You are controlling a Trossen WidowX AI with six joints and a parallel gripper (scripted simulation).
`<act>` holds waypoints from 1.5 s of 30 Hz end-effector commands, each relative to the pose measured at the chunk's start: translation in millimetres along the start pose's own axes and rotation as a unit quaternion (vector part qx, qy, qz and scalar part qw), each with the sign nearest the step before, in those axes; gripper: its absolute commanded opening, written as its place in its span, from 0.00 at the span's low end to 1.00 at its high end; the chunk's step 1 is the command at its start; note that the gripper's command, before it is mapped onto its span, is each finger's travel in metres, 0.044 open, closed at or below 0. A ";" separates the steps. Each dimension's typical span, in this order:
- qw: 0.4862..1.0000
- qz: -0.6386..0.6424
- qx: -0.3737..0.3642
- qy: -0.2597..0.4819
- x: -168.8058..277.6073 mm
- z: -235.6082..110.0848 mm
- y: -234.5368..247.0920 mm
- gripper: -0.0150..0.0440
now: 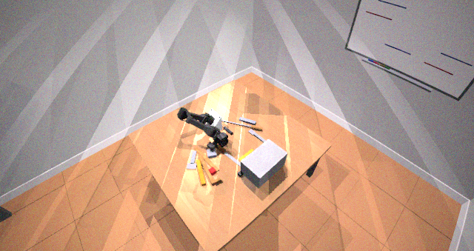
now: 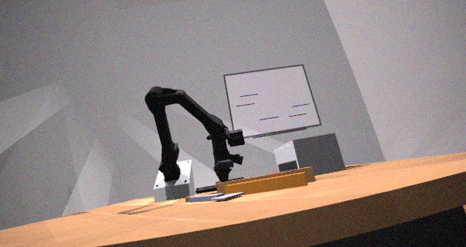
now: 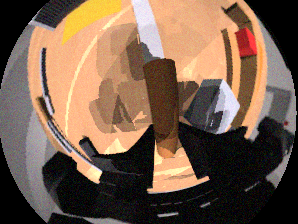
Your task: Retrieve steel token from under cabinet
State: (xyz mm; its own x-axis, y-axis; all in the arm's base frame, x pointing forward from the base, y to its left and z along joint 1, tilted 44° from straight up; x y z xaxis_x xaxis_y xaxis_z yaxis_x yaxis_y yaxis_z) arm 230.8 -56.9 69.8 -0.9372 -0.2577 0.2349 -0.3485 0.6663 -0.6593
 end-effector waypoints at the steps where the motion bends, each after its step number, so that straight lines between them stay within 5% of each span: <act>1: 1.000 0.003 0.000 0.000 0.0 0.0 0.0 0.57; 5: 1.000 0.003 0.000 0.000 0.0 0.0 0.0 0.59; 8: 1.000 0.003 0.000 0.000 0.0 0.0 0.0 0.71; 30: 1.000 0.001 0.000 -0.001 3.7 5.5 1.1 0.71; 45: 1.000 0.000 -0.001 -0.007 0.0 2.6 1.8 0.54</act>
State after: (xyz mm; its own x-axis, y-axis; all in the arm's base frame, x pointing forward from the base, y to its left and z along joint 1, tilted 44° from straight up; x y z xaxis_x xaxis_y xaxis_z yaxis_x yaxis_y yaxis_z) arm 230.0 -57.5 66.7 -0.9365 -0.2685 0.2254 -0.3496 0.6679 -0.6570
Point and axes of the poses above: the point midway between the two fingers, 35 mm back from their tips, its own z axis out along the fingers, its own y axis across the jaws, x = y × z, the point moved 6 cm from there along -z, back along the fingers, and after that the axes turned 12 degrees about -z, right-handed, at the moved point
